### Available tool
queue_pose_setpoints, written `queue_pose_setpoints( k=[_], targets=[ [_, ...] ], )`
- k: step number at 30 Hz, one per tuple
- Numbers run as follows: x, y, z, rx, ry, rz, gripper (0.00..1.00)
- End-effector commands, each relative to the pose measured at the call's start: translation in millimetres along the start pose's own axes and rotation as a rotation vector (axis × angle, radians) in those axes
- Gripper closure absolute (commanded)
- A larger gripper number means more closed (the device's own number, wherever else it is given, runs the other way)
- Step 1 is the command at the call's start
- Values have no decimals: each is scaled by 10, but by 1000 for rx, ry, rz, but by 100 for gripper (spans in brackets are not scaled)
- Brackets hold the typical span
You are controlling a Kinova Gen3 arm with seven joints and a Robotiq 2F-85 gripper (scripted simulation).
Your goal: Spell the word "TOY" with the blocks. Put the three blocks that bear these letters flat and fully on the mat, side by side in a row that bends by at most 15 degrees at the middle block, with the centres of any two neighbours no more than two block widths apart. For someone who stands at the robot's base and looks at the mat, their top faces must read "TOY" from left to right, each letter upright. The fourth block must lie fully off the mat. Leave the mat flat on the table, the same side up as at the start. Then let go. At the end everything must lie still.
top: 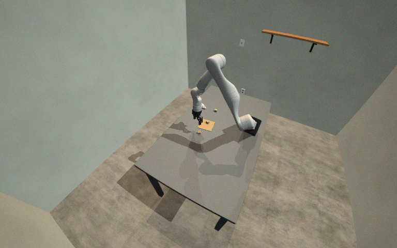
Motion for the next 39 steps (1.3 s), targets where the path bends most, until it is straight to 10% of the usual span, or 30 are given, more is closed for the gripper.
queue_pose_setpoints(
  k=[1, 39],
  targets=[
    [-62, -116, -7, -9, -3, 19, 0],
    [-275, -818, 4, -6, 2, 19, 0]
  ],
)
Point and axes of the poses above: the point where the finger pads meet when closed, its own z axis out along the fingers, its own x axis across the jaws, y = z × x, the point moved 10 cm from there along -z, back along the fingers, and after that the axes turned 6 degrees about -z, right-handed, at the moved point
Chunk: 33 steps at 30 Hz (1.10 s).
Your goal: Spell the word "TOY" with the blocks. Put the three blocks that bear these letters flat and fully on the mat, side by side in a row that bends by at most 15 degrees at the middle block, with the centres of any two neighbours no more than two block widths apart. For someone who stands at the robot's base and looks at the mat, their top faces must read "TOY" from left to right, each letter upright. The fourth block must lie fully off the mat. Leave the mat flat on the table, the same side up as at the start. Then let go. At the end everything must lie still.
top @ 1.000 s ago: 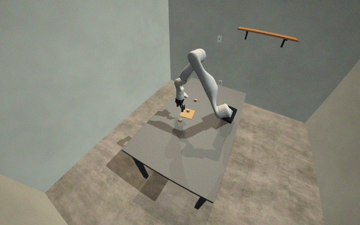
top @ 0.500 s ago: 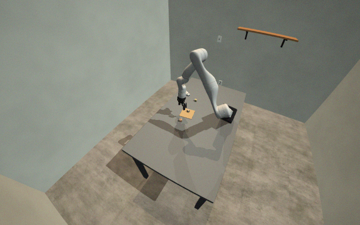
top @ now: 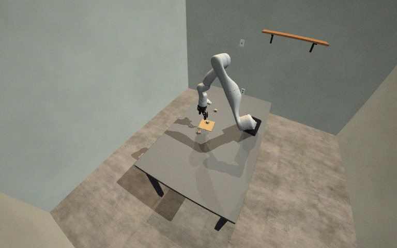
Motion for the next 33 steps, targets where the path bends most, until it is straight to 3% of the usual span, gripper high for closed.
queue_pose_setpoints(
  k=[1, 11, 33],
  targets=[
    [-9, -23, 1, -5, -1, 7, 0],
    [-32, -134, 7, -4, 1, 6, 0],
    [-33, -140, 8, -4, 1, 6, 0]
  ],
)
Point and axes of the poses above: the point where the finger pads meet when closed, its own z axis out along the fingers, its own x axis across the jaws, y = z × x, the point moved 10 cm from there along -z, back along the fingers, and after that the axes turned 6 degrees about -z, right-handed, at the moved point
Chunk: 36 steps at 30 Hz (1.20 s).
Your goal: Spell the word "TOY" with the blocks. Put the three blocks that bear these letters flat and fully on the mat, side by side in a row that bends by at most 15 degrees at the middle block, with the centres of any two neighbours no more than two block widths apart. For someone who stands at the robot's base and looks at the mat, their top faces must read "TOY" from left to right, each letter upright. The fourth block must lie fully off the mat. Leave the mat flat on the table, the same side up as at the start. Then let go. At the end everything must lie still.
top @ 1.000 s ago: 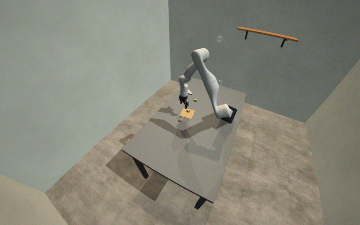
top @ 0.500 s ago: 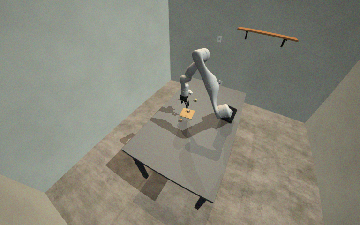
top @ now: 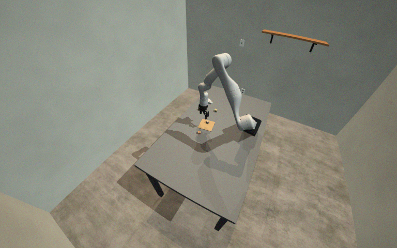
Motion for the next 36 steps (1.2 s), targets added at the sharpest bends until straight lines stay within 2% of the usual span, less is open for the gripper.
queue_pose_setpoints(
  k=[1, 36],
  targets=[
    [-4, -1, -7, 0, -2, 0, 0],
    [-33, -3, -6, -1, -2, 0, 0]
  ],
)
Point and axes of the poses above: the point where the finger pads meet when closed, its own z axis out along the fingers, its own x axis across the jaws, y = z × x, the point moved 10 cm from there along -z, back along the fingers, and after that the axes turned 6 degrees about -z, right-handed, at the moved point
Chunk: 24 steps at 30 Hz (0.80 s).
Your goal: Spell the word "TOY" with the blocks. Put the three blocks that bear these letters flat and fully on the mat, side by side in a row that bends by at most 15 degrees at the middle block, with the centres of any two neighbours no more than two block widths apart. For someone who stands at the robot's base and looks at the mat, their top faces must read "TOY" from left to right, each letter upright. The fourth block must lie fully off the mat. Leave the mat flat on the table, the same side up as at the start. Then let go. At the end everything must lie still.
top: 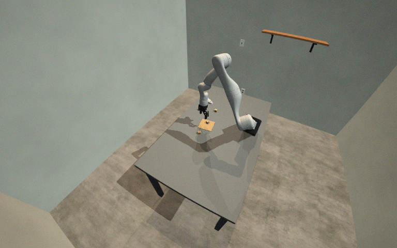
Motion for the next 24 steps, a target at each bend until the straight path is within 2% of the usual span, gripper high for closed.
queue_pose_setpoints(
  k=[1, 24],
  targets=[
    [-18, -2, -4, -1, -2, 0, 0],
    [-136, -8, -1, -7, -3, 0, 0]
  ],
)
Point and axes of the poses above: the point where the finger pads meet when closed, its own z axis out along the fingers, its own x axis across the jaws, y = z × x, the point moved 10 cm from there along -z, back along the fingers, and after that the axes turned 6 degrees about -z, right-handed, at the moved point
